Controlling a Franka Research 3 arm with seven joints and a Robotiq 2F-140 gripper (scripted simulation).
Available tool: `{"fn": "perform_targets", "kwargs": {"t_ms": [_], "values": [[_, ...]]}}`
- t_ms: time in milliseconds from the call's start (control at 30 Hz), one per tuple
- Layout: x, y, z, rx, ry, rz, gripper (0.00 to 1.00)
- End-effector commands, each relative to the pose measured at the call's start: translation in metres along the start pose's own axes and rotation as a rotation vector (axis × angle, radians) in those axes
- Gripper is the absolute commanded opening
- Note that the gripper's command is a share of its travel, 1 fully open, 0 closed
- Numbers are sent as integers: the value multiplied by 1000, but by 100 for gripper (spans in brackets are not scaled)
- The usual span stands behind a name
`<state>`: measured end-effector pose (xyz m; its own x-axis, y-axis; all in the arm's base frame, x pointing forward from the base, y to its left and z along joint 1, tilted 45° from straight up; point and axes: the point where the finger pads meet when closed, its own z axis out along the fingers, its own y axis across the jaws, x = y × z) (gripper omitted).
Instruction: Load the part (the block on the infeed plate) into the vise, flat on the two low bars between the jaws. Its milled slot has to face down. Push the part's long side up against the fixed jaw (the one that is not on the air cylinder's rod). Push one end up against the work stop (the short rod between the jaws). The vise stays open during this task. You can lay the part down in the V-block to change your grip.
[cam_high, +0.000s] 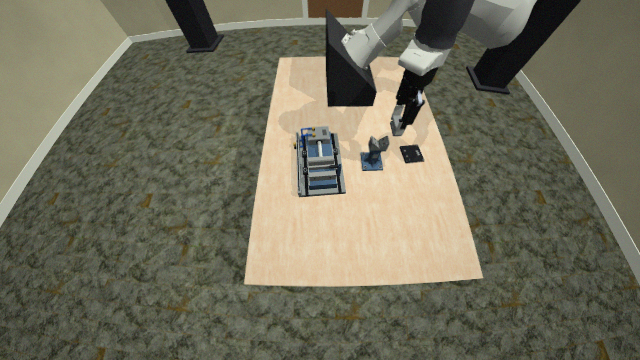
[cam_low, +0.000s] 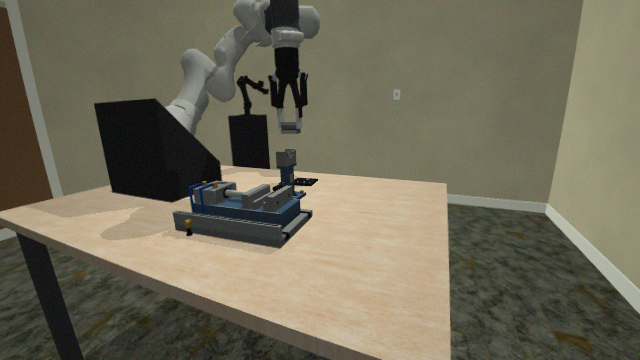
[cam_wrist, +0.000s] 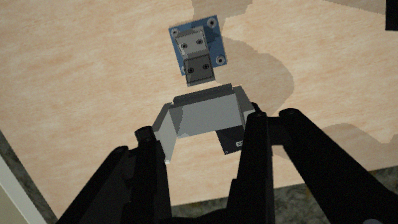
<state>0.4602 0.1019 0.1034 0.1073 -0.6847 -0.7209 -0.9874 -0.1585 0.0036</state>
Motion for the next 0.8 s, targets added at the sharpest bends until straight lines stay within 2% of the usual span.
{"fn": "perform_targets", "kwargs": {"t_ms": [0, 300, 767], "values": [[14, -2, -3, 5, 9, -16, 0], [34, -2, -3, 3, 15, -5, 0], [43, -1, -3, 2, 18, -1, 0]]}}
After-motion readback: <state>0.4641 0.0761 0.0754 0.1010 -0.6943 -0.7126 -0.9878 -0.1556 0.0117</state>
